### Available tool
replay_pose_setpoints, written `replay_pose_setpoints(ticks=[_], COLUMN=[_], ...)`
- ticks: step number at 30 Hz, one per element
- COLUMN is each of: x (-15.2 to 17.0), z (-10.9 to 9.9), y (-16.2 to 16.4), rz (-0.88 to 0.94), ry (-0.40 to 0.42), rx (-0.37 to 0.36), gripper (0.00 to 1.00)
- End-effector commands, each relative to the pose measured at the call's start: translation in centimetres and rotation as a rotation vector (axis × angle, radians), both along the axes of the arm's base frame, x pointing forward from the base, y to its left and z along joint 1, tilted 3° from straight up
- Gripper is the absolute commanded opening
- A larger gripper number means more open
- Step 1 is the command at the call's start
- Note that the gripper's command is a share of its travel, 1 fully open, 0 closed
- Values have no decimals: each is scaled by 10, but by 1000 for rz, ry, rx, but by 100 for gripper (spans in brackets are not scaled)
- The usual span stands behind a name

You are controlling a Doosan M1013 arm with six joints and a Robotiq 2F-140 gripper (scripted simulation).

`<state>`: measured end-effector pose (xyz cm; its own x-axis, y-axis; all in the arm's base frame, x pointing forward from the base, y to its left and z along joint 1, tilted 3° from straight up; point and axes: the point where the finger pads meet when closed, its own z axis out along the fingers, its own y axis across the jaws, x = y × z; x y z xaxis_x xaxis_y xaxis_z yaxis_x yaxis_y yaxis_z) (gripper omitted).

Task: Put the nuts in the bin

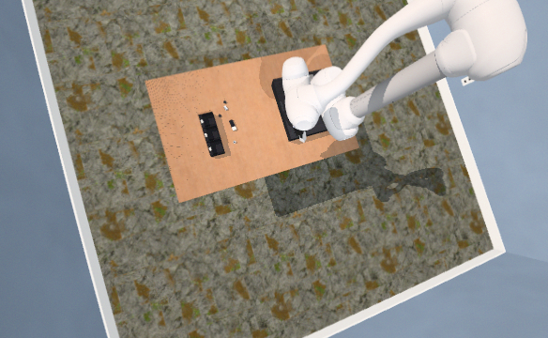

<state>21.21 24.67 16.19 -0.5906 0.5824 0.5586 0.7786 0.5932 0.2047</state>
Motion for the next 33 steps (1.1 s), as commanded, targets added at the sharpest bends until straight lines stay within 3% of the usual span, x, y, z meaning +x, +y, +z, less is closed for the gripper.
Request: replay_pose_setpoints(ticks=[1, 33], x=[20, 112], z=[1, -5], y=[-9, -60], rz=[-83, -609], ry=[40, 277], rx=[-54, -306], gripper=[5, 5])
